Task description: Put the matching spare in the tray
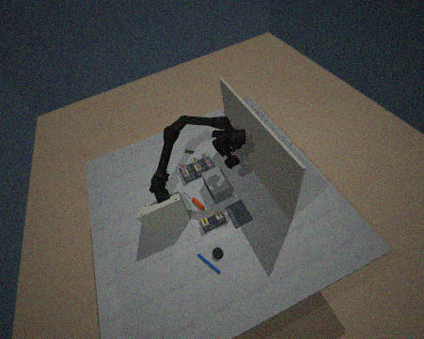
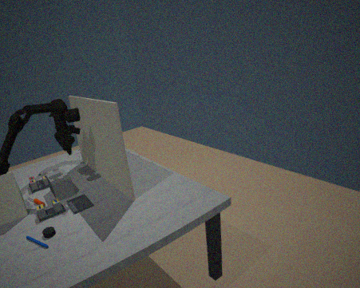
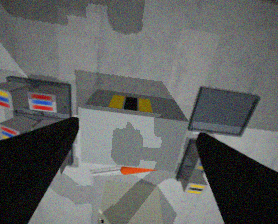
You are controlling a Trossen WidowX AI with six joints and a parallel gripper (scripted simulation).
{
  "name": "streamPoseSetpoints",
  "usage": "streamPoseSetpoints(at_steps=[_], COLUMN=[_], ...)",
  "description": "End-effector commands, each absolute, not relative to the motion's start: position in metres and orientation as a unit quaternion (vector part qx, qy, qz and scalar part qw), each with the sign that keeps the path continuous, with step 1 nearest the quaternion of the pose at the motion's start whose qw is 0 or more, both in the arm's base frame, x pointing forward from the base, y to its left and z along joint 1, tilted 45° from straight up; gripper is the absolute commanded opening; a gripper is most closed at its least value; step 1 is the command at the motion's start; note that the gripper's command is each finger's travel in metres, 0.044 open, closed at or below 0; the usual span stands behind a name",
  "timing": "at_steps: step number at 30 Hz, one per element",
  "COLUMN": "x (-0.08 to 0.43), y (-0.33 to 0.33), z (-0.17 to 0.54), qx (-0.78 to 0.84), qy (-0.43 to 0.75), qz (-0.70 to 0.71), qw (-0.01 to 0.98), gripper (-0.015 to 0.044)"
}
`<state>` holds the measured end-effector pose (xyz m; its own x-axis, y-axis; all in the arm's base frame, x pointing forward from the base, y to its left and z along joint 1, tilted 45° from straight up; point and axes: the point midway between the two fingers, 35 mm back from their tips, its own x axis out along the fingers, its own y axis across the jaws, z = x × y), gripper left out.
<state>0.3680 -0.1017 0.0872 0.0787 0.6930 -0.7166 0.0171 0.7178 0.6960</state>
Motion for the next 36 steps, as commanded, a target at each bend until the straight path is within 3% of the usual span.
streamPoseSetpoints(at_steps=[1,8,11,19,27,36], x=[0.367,0.366,0.345,0.254,0.152,0.143], y=[-0.103,-0.105,-0.130,-0.179,-0.174,-0.171], z=[0.086,0.084,0.055,-0.027,-0.088,-0.092], qx=[0.285,0.290,0.355,0.544,0.678,0.687], qy=[0.630,0.632,0.655,0.675,0.621,0.613], qz=[0.251,0.245,0.170,-0.068,-0.278,-0.295], qw=[0.677,0.675,0.644,0.493,0.277,0.256], gripper=[0.0440,0.0440,0.0440,0.0440,0.0440,0.0440])
